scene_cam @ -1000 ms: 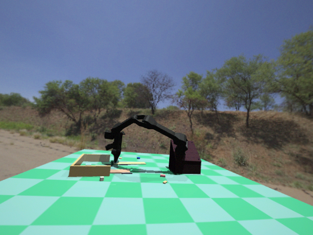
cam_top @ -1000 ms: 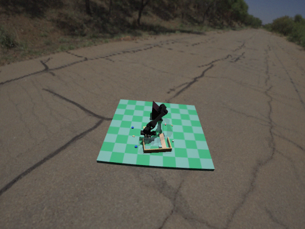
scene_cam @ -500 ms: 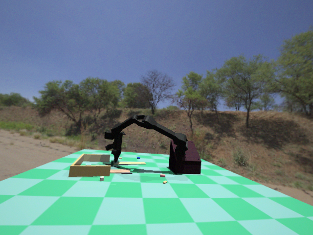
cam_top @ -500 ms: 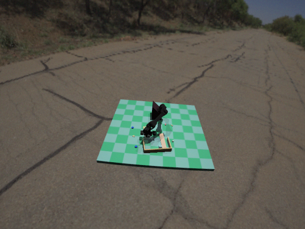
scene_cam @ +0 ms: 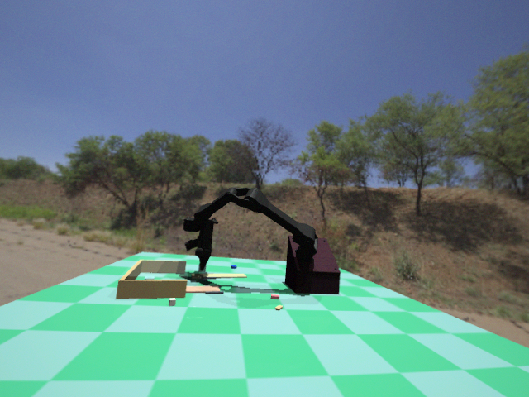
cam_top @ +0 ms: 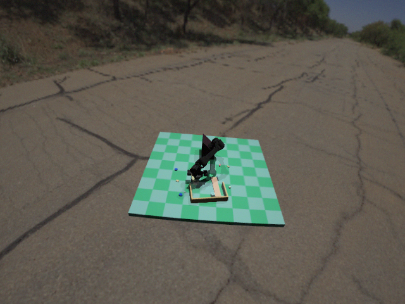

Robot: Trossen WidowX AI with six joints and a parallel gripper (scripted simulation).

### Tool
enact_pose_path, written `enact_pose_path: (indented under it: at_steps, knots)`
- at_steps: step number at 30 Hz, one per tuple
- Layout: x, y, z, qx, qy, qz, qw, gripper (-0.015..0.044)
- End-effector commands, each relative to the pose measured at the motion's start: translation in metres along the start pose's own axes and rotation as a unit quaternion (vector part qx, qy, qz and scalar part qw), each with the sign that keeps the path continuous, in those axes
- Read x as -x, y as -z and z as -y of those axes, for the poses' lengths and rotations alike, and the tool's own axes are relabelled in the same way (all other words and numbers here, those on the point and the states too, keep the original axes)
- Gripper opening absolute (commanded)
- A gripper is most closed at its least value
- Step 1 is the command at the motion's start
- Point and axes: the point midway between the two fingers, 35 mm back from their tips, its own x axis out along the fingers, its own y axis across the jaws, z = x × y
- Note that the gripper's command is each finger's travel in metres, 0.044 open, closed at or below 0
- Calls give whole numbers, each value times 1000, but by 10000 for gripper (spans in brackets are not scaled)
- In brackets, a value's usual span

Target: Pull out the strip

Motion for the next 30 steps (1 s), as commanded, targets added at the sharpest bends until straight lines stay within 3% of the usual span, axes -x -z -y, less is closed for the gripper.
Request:
enact_pose_path:
  at_steps: [1, 30]
  knots:
    - [9, 9, -3, 3, 3, 1, 1000, 0]
    - [23, 86, -27, 0, 2, -1, 1000, 0]
